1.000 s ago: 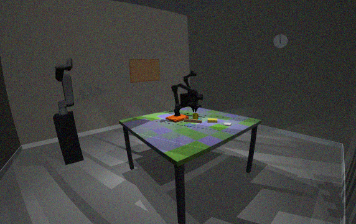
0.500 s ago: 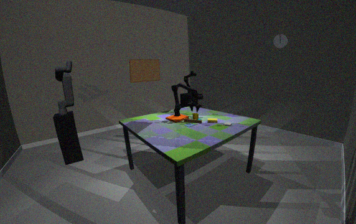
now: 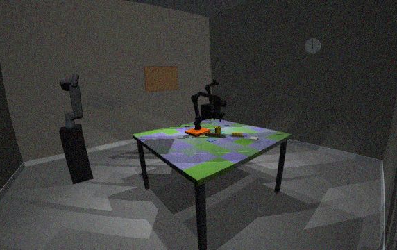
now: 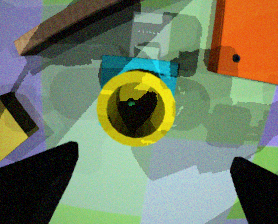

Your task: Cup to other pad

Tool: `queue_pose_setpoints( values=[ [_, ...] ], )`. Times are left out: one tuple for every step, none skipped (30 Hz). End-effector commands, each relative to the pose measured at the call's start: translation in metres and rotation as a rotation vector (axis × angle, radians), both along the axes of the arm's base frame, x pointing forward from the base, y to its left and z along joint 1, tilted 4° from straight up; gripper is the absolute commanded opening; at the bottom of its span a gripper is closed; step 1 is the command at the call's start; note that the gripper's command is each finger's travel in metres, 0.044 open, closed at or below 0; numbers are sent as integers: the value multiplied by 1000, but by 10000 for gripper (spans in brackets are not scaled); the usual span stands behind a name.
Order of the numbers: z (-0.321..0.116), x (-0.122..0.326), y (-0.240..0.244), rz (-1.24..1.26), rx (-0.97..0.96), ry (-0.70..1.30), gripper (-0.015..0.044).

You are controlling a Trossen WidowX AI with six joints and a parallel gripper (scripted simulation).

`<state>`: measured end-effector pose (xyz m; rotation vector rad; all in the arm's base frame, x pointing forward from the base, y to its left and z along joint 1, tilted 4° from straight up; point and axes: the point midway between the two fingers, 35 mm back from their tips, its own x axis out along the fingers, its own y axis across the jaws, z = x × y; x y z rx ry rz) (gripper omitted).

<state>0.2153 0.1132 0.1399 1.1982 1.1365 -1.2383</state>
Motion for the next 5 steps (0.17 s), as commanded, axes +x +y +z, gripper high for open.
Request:
queue_pose_setpoints(
  values=[
    [11, 0, 1, -6, 3, 5, 440],
    [13, 0, 1, -6, 3, 5, 440],
    [14, 0, 1, -6, 3, 6, 440],
    [14, 1, 1, -6, 3, 5, 440],
    [10, 1, 0, -1, 2, -3, 440]
  ],
)
